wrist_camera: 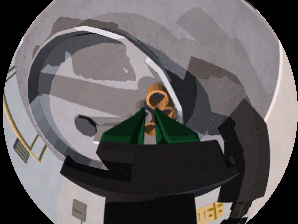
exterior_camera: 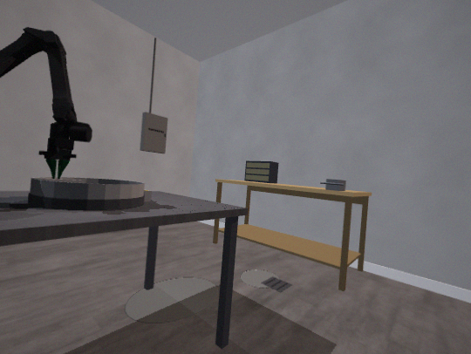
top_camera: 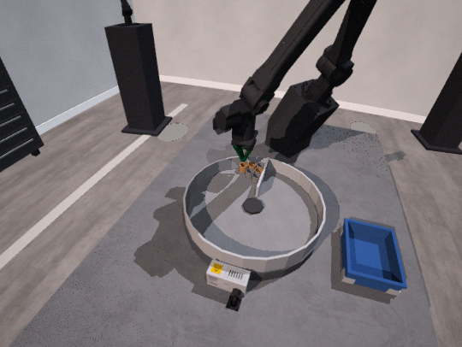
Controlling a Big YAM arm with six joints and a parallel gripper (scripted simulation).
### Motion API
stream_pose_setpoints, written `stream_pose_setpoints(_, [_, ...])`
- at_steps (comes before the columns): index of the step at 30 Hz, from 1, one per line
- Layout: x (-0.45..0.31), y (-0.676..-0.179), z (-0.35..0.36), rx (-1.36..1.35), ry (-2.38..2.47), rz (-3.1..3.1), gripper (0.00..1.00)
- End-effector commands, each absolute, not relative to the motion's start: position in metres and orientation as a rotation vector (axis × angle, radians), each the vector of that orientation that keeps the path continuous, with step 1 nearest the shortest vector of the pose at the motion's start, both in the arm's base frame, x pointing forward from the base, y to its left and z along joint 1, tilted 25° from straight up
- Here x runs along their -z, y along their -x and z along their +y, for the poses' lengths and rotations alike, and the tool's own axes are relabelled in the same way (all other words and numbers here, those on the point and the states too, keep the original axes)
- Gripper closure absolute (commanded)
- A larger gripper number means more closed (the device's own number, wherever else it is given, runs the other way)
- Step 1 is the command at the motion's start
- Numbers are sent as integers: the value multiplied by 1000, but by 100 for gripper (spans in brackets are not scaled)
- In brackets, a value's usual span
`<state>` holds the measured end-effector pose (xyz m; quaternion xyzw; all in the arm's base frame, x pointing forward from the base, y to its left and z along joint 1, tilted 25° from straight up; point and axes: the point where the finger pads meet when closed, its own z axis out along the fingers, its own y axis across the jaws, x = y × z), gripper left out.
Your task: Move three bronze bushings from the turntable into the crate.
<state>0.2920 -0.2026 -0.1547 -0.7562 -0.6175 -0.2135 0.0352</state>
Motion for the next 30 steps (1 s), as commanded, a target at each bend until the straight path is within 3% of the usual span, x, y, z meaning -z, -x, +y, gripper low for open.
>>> stream_pose_setpoints(1, [148,-308,-214,666,2342,-1933,88])
stream_pose_setpoints(30, [150,-308,-212,663,2335,-1928,88])
